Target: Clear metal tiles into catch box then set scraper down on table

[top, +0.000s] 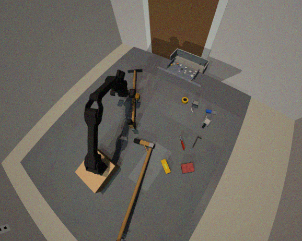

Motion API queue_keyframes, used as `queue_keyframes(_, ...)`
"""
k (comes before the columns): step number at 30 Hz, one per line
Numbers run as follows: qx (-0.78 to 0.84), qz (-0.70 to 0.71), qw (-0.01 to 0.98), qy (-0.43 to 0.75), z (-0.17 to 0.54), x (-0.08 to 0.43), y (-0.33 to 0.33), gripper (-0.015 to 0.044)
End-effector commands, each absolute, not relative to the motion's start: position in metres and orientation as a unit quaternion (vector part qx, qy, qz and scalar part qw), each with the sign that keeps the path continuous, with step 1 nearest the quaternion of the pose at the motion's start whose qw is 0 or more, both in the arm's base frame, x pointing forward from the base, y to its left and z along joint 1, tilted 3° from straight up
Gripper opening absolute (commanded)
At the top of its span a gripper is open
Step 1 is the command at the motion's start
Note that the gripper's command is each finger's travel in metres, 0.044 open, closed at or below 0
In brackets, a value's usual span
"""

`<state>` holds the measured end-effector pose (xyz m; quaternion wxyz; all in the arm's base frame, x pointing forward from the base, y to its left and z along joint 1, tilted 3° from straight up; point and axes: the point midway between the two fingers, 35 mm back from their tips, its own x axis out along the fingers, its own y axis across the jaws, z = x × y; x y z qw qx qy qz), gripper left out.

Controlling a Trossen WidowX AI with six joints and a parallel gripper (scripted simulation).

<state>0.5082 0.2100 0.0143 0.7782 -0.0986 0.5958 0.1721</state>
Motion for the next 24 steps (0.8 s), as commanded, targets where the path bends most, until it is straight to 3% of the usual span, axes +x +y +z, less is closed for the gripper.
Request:
queue_keyframes(1, -0.098, 0.17, 0.775, 0.601, 0.001, 0.507, 0.21, 0.0)
queue_keyframes(24, -0.099, 0.171, 0.775, 0.6, -0.019, 0.514, 0.201, 0.0)
